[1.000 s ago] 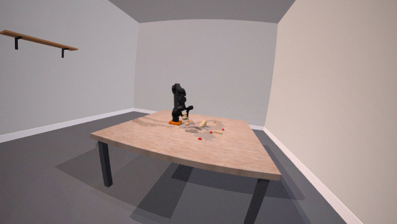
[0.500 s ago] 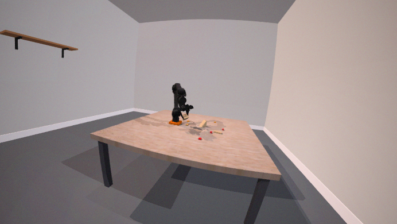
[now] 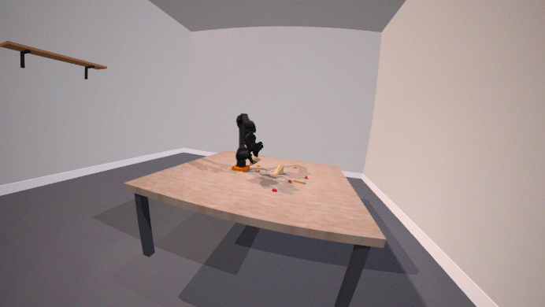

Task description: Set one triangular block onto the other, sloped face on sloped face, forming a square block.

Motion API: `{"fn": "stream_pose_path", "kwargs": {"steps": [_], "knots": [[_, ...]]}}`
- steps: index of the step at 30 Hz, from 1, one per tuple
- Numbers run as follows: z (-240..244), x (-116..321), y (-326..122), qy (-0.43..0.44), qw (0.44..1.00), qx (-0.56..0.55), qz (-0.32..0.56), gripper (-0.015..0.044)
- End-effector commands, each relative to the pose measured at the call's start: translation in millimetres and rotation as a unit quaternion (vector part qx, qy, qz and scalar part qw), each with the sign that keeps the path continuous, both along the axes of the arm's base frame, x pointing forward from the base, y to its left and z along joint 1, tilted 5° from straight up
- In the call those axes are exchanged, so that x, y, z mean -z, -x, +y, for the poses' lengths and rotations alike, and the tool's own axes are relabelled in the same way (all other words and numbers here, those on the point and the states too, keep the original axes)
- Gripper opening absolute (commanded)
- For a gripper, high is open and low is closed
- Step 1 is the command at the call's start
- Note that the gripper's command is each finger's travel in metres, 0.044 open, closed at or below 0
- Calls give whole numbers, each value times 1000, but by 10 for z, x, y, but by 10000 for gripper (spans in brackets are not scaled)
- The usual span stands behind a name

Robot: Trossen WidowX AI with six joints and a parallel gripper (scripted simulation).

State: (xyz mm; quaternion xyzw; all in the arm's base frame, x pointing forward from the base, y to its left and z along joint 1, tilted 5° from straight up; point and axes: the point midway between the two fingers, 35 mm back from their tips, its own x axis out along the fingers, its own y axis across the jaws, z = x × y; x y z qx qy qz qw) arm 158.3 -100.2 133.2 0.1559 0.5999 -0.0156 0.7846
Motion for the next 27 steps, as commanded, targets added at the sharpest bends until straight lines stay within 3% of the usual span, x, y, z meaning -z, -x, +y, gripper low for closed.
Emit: {"fn": "stream_pose_path", "kwargs": {"steps": [1, 14, 27], "knots": [[0, -10, -7, 10, 998, -55, -8, 0], [-11, -9, -14, 53, 962, -264, -37, 0], [-22, -9, -21, 90, 881, -459, -72, 0]]}}
